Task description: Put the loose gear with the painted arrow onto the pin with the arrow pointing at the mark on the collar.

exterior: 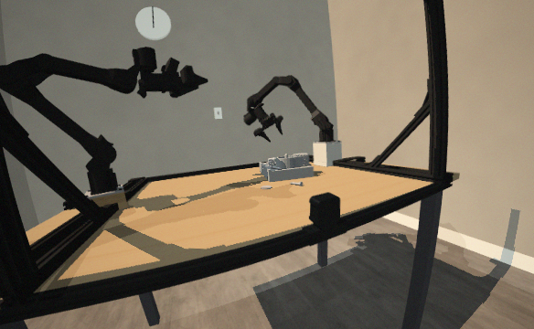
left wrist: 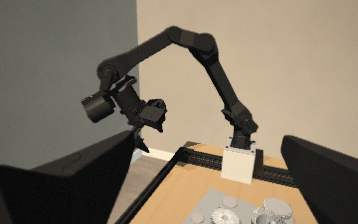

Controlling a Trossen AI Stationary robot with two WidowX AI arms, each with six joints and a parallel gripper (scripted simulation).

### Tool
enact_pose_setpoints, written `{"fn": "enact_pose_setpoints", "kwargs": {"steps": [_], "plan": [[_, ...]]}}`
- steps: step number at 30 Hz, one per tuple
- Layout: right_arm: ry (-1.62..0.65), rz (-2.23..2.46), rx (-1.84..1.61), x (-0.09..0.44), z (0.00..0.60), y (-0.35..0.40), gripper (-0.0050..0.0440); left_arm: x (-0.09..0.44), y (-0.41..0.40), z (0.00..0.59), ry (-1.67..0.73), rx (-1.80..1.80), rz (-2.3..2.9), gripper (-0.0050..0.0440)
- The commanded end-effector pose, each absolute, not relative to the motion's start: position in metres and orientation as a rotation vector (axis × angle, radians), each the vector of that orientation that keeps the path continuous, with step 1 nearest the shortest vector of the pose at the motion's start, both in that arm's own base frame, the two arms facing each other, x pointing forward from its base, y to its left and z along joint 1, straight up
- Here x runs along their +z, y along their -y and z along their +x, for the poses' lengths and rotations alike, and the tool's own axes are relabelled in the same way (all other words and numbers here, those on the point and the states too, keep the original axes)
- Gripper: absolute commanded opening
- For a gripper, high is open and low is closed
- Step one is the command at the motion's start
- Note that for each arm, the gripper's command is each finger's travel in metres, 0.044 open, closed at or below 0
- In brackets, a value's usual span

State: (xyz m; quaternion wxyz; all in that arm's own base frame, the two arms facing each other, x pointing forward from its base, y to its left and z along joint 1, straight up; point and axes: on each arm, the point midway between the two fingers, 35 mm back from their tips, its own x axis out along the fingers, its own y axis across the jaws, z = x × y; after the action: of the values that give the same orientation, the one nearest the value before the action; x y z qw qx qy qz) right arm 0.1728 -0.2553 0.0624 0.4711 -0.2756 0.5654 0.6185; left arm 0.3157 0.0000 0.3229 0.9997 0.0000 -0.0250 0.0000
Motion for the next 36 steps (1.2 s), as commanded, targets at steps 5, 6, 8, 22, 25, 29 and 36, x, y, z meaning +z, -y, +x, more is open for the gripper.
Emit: {"fn": "enact_pose_setpoints", "kwargs": {"steps": [5,6,8,22,25,29,36], "plan": [[-1.385,-0.675,1.515,0.062,0.173,0.255,0.04,0.323,0.0,0.316,0.05,0.0,0.0,0.04],[-1.385,-0.675,1.515,0.062,0.173,0.255,0.04,0.323,0.0,0.316,0.05,0.0,0.0,0.04],[-1.385,-0.675,1.515,0.062,0.173,0.255,0.04,0.323,0.0,0.316,0.05,0.0,0.0,0.04],[-1.392,-0.671,1.507,0.062,0.174,0.255,0.04,0.323,-0.001,0.315,0.05,0.0,0.0,0.04],[-1.412,-0.66,1.483,0.062,0.176,0.253,0.04,0.324,-0.003,0.315,0.049,0.0,0.001,0.04],[-1.466,-0.63,1.415,0.06,0.181,0.249,0.04,0.326,-0.008,0.312,0.048,0.0,0.002,0.04],[-1.574,-0.56,1.256,0.057,0.193,0.239,0.04,0.331,-0.019,0.306,0.046,0.0,0.005,0.04]]}}
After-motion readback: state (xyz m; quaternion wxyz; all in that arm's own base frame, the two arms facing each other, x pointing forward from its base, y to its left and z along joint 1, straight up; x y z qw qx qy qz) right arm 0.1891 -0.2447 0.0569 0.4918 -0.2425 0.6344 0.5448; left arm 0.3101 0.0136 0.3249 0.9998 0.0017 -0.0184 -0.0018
